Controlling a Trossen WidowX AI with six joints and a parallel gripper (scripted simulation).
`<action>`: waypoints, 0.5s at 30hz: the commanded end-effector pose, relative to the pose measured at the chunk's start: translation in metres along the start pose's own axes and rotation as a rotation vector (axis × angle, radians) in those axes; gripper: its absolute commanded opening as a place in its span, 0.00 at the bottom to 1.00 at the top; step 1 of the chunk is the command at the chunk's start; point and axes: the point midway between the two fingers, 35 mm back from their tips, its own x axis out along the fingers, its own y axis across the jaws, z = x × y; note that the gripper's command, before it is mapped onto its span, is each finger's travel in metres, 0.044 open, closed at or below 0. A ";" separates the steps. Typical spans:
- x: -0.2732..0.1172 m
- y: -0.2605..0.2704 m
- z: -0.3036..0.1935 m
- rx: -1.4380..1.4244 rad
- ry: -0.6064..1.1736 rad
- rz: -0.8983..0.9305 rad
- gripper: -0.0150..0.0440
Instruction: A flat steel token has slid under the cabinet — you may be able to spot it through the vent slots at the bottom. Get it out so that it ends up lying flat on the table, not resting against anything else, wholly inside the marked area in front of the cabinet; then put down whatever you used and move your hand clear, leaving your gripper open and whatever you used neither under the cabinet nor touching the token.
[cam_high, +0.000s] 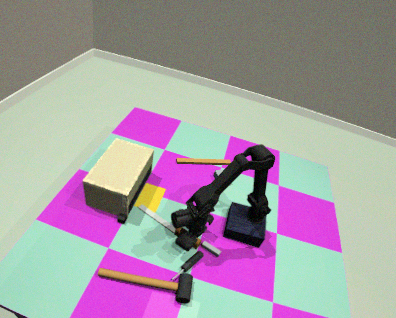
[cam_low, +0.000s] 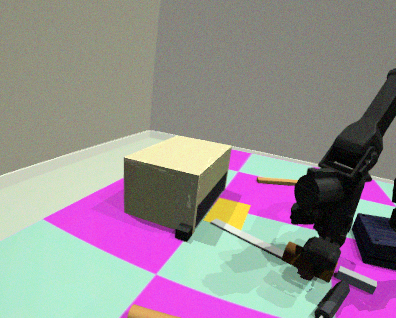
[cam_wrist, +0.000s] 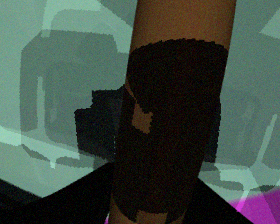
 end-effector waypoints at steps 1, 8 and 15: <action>-0.002 0.005 0.000 -0.003 -0.003 0.006 0.25; 0.000 0.004 0.000 0.001 -0.001 -0.001 0.34; 0.000 0.004 0.000 0.001 0.000 0.000 0.59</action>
